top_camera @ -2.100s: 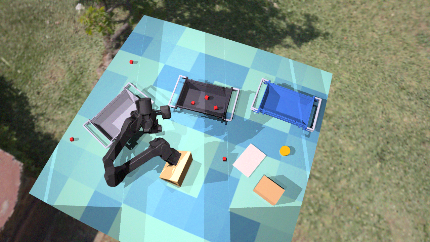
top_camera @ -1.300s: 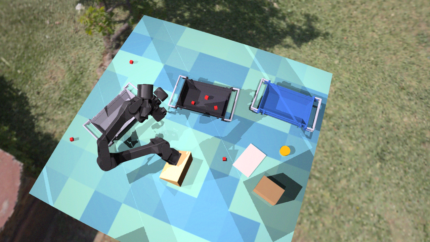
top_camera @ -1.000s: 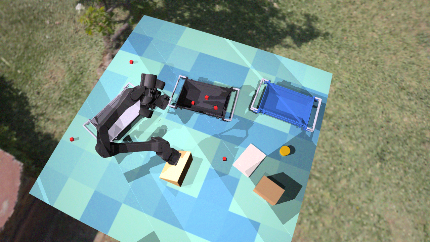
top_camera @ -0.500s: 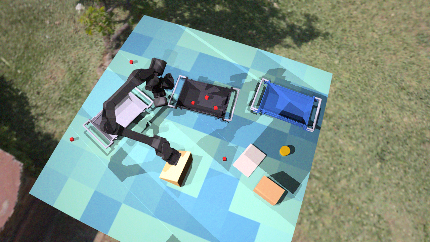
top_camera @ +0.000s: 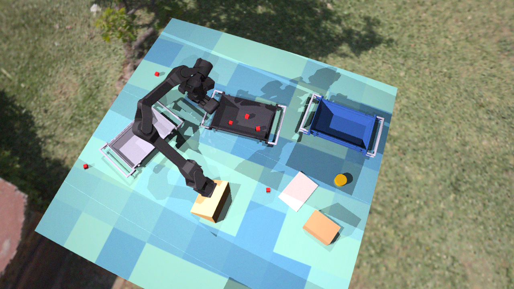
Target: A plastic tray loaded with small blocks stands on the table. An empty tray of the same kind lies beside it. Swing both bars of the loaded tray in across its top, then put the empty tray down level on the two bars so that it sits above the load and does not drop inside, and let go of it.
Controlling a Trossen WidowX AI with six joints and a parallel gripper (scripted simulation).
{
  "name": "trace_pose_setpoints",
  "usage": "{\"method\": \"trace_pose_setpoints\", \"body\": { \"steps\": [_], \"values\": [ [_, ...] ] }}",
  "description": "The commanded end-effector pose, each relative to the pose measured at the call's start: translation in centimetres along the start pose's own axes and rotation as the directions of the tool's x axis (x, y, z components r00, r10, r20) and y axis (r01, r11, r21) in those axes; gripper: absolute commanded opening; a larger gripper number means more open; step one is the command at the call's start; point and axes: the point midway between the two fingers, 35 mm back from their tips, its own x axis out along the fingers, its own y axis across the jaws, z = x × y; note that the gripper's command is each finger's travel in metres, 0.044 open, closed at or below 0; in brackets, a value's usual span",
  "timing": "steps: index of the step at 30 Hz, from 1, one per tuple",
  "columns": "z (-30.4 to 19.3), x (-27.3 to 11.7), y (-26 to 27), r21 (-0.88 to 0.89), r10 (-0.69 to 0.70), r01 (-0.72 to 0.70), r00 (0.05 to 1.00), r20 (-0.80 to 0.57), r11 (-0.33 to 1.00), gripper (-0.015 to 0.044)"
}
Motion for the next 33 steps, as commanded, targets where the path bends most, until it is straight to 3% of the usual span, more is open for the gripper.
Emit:
{"method": "trace_pose_setpoints", "body": {
  "steps": [1, 16, 33],
  "values": [
    [2.9, 2.0, -0.4, -0.399, -0.070, 0.032, 0.994, -0.081, 0.916, 0.0087],
    [2.9, 2.2, -0.4, -0.399, -0.070, 0.032, 0.994, -0.081, 0.916, 0.0087],
    [2.4, 7.9, -0.8, -0.399, -0.068, 0.030, 0.994, -0.081, 0.916, 0.0087]
  ]
}}
